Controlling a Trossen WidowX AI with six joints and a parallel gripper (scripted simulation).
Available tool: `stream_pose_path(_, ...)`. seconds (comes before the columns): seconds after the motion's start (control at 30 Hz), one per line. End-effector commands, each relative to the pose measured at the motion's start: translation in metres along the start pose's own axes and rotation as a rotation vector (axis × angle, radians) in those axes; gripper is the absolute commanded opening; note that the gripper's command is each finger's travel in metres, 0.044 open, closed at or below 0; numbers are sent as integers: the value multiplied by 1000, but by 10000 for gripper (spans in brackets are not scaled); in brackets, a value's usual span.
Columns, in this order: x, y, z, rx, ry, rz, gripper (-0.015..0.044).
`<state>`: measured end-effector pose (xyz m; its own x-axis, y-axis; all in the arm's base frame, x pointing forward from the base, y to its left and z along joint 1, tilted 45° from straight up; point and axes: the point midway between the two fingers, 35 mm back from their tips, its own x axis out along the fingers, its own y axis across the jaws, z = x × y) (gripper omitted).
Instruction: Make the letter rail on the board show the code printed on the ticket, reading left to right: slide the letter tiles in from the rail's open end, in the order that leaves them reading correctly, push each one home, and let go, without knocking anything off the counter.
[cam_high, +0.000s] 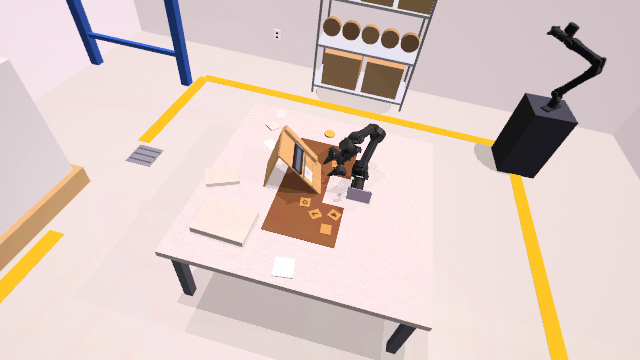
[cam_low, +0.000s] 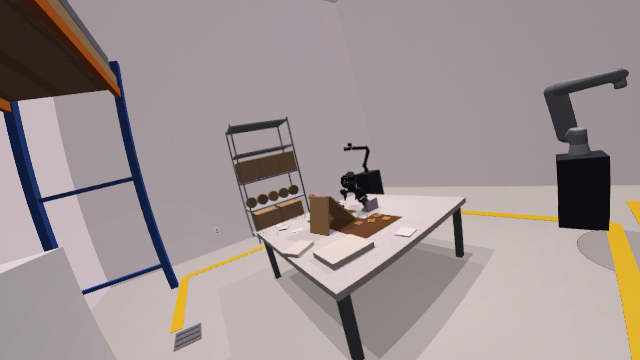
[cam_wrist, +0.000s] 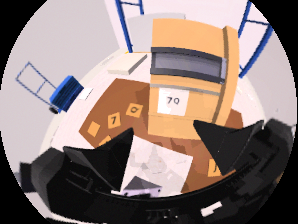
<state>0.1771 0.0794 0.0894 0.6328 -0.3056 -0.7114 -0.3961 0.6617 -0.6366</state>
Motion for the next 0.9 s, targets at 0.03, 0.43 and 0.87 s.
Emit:
stream_pose_path(0.03,-2,-40,8,44,-68,-222,440)
stream_pose_path(0.43,-2,-40,8,44,-68,-222,440)
stream_pose_path(0.87,-45,-70,67,-739,-36,-71,440)
